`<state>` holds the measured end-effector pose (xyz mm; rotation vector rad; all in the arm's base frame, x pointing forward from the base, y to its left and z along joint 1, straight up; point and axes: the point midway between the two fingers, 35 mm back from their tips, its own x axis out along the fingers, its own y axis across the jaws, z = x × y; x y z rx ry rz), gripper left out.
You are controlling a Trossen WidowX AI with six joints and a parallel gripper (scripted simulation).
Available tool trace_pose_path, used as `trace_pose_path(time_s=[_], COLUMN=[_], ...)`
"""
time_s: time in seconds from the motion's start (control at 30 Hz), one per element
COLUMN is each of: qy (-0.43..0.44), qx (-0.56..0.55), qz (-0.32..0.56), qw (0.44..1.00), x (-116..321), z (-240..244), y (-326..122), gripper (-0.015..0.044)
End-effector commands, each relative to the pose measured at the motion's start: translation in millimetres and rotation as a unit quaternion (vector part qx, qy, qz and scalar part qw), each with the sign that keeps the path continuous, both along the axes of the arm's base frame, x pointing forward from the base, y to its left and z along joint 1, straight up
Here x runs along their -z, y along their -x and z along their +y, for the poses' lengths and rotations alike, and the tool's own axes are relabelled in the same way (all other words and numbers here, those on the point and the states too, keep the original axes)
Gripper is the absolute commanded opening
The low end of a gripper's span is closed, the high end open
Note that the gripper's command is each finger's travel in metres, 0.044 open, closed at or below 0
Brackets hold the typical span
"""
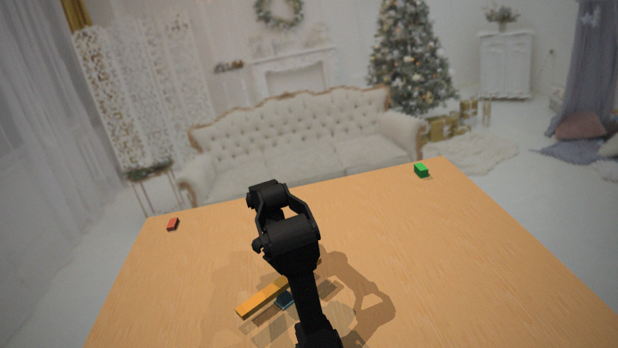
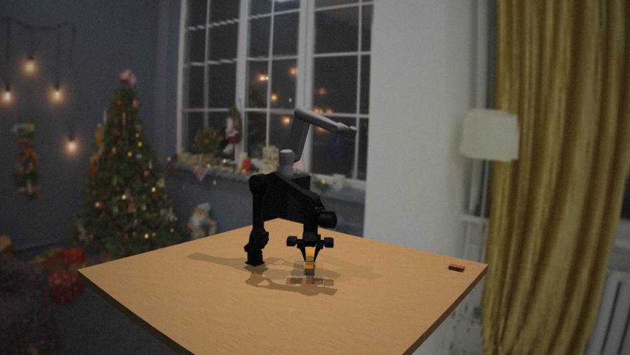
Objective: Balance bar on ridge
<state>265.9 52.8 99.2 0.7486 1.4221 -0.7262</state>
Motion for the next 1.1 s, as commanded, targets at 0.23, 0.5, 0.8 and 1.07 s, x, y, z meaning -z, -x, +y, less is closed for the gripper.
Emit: trace_pose_path(time_s=[0.23, 0.5, 0.8, 1.07], qy=[0.0, 0.0, 0.0, 0.0], qx=[0.0, 0.0, 0.0, 0.0], qz=[0.0, 0.0, 0.0, 0.0], qw=[1.0, 1.0, 1.0, 1.0], x=[0.0, 0.0, 0.0, 0.0], z=[0.0, 0.0, 0.0, 0.0], y=[0.0, 0.0, 0.0, 0.0], gripper=[0.0, 0.0, 0.0053, 0.0167])
